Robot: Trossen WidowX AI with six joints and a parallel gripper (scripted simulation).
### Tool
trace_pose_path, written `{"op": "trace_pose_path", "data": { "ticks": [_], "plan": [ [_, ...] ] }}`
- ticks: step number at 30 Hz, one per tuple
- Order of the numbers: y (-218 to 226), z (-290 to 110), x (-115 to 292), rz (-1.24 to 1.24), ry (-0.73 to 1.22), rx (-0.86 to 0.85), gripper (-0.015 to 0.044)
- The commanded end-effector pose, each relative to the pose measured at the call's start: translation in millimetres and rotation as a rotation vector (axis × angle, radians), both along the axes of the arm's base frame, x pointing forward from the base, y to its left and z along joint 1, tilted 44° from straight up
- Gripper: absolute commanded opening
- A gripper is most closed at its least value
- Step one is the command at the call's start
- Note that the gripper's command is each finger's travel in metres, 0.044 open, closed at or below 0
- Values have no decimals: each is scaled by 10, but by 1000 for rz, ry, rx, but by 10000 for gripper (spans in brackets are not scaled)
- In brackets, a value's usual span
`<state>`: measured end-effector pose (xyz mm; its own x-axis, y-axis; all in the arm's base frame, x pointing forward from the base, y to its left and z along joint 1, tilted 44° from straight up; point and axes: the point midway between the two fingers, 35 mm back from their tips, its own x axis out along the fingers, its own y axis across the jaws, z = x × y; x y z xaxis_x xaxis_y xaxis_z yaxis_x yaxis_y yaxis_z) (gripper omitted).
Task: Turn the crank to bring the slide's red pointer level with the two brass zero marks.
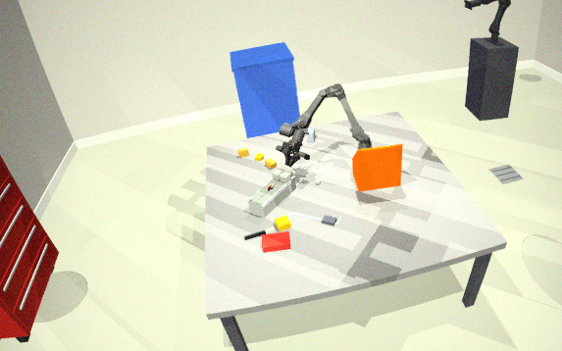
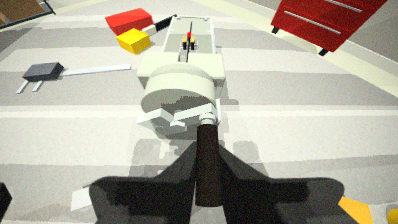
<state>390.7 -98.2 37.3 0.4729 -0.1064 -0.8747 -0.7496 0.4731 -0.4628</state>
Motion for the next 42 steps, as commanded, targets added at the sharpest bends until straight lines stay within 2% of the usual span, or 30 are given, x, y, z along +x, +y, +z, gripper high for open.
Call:
{"op": "trace_pose_path", "data": {
  "ticks": [1,42],
  "plan": [
    [-82,-36,39,-6,-3,-8,0],
    [-246,-279,-13,-6,-2,-9,0]
  ]
}}
